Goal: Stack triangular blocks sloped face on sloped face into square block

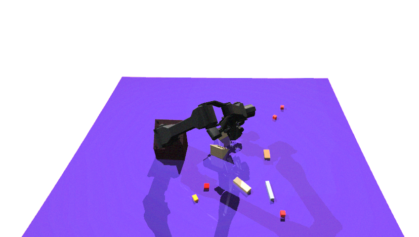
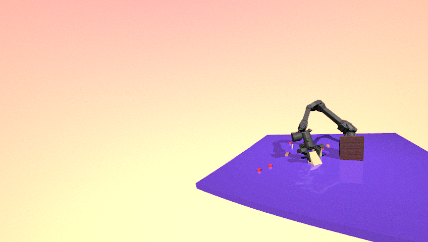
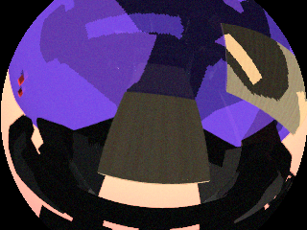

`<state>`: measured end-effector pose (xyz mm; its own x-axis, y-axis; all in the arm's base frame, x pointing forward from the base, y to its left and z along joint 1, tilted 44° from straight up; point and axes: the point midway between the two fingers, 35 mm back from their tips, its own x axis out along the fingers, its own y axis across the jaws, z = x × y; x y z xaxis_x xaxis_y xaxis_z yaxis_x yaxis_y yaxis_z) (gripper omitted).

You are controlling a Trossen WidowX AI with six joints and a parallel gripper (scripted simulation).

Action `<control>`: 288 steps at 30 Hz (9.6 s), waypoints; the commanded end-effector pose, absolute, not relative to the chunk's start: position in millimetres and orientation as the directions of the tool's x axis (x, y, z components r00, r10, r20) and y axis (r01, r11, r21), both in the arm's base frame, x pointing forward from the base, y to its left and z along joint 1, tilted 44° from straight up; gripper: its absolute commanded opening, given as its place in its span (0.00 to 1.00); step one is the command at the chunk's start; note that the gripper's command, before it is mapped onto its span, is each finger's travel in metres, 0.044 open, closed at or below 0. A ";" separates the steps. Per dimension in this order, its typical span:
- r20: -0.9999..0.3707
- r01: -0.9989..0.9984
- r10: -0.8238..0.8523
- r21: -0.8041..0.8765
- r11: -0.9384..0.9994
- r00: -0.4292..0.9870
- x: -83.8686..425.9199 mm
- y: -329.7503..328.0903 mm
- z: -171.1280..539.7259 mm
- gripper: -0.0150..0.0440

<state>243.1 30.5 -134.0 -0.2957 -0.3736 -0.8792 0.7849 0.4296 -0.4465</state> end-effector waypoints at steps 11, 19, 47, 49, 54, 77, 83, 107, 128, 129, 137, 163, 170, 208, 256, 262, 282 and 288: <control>-0.844 0.784 -0.494 -0.447 0.430 -0.211 238.8 41.1 -131.3 0.25; -0.766 0.784 -0.638 -0.446 0.431 -0.085 231.9 54.8 -130.7 0.25; -0.269 0.782 -0.898 -0.443 0.437 0.349 200.2 93.3 -148.8 0.25; -0.224 0.782 -0.899 -0.443 0.438 0.376 197.8 95.0 -151.1 0.25; -0.110 0.782 -0.892 -0.443 0.439 0.438 191.9 98.8 -157.5 0.25; -0.144 0.784 -0.902 -0.451 0.427 0.408 192.5 95.7 -155.8 1.00; -0.144 0.784 -0.902 -0.451 0.427 0.408 192.5 95.7 -155.8 1.00; -0.505 0.734 -0.844 -0.641 0.225 -0.183 202.7 104.4 -92.4 1.00; -0.887 0.791 -0.072 -0.441 0.425 -0.456 239.6 77.1 -87.6 1.00; -0.887 0.791 -0.072 -0.441 0.425 -0.456 239.6 77.1 -87.6 1.00; -0.887 0.791 -0.071 -0.441 0.424 -0.457 208.6 72.7 -154.3 1.00; -0.887 0.790 -0.072 -0.442 0.425 -0.457 193.1 69.8 -176.5 1.00; -0.887 0.790 -0.072 -0.442 0.425 -0.457 193.1 69.8 -176.5 1.00; -0.886 0.788 -0.078 -0.444 0.426 -0.457 193.6 69.1 -175.7 0.46; -0.870 0.887 -0.286 -0.448 0.117 -0.401 190.0 138.7 -110.0 0.25; -0.855 0.926 -0.378 -0.377 -0.019 -0.356 187.6 140.6 -111.3 0.25; -0.769 0.942 -0.624 0.094 -0.321 -0.135 183.4 150.8 -110.7 0.25; -0.736 0.895 -0.674 0.264 -0.359 -0.054 183.0 155.5 -109.3 0.25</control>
<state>182.0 150.5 -110.6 -0.1091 -0.6480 -0.7538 0.9235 -0.3466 0.1643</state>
